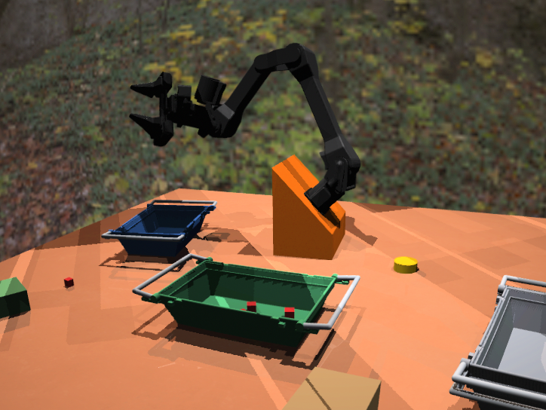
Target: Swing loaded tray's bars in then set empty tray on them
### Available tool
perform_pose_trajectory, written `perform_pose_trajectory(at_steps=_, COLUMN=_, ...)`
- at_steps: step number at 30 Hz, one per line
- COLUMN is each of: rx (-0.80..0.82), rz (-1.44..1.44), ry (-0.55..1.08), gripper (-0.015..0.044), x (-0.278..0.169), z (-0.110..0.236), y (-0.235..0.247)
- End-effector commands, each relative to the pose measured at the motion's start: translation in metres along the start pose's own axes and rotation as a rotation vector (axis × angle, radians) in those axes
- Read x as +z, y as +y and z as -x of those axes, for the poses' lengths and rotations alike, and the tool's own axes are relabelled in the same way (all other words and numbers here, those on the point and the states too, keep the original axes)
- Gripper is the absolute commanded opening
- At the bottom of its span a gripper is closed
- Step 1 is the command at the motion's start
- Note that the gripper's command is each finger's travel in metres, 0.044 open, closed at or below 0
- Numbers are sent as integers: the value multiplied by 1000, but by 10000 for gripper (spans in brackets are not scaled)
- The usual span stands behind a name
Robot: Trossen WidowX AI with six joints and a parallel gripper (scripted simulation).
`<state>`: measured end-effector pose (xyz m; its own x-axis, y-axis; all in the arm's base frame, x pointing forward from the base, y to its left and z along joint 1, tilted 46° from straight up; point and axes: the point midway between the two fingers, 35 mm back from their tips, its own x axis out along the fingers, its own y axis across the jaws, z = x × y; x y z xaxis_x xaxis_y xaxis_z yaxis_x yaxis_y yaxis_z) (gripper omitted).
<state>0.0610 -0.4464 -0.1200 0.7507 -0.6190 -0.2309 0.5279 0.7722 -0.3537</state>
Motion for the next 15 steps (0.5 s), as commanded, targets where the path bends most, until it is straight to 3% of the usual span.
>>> perform_pose_trajectory(at_steps=1, rx=0, rz=0, ry=0, gripper=374, x=0, z=0, y=0)
perform_pose_trajectory(at_steps=8, rx=4, rz=-2, ry=2, gripper=190, x=0, z=-1, y=1)
perform_pose_trajectory(at_steps=12, rx=93, rz=-58, ry=38, gripper=85, x=-1, z=-25, y=25)
perform_pose_trajectory(at_steps=15, rx=219, rz=-130, ry=99, gripper=82, x=0, z=-56, y=59)
